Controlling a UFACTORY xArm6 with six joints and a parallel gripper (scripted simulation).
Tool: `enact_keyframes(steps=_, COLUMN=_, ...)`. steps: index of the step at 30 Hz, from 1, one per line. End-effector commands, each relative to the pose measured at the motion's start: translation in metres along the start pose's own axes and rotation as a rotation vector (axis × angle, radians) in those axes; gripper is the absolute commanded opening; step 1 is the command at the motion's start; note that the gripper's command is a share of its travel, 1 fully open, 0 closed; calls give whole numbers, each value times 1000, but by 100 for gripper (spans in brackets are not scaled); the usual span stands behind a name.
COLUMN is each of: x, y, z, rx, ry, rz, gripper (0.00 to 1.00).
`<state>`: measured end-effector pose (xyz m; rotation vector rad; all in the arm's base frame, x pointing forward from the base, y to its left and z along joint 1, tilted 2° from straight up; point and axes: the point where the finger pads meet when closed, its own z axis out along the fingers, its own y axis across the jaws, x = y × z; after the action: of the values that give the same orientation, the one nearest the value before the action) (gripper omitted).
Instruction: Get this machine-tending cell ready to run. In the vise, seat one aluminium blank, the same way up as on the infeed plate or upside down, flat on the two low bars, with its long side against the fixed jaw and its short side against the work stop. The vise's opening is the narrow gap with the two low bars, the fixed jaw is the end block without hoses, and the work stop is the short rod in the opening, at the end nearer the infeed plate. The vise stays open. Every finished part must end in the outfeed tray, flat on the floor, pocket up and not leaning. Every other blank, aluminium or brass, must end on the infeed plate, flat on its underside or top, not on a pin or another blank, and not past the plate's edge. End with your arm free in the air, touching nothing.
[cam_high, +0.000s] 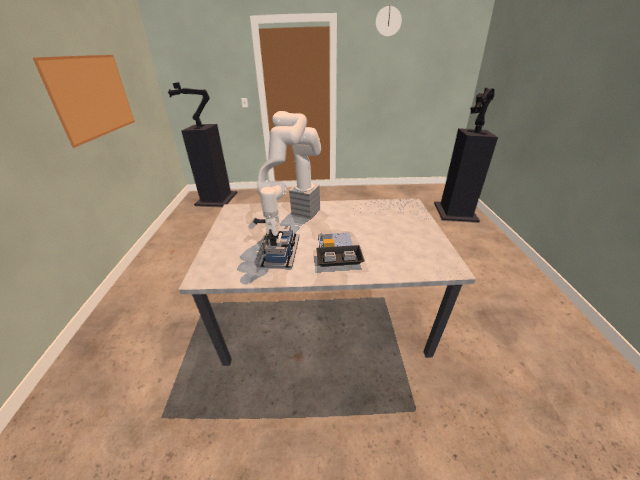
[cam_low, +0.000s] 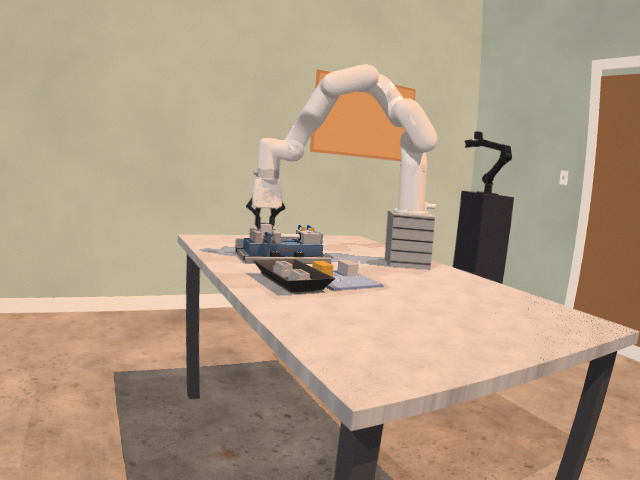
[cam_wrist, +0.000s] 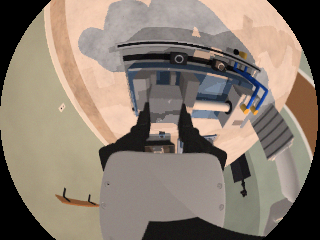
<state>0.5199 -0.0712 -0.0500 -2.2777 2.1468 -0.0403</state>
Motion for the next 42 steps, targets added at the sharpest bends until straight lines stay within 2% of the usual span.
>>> enact_keyframes(steps=1, x=0, y=-2, z=-2, rx=5, ry=1, rz=0, gripper=0)
enact_keyframes(steps=42, x=-3, y=-3, z=-2, rx=5, ry=1, rz=0, gripper=0)
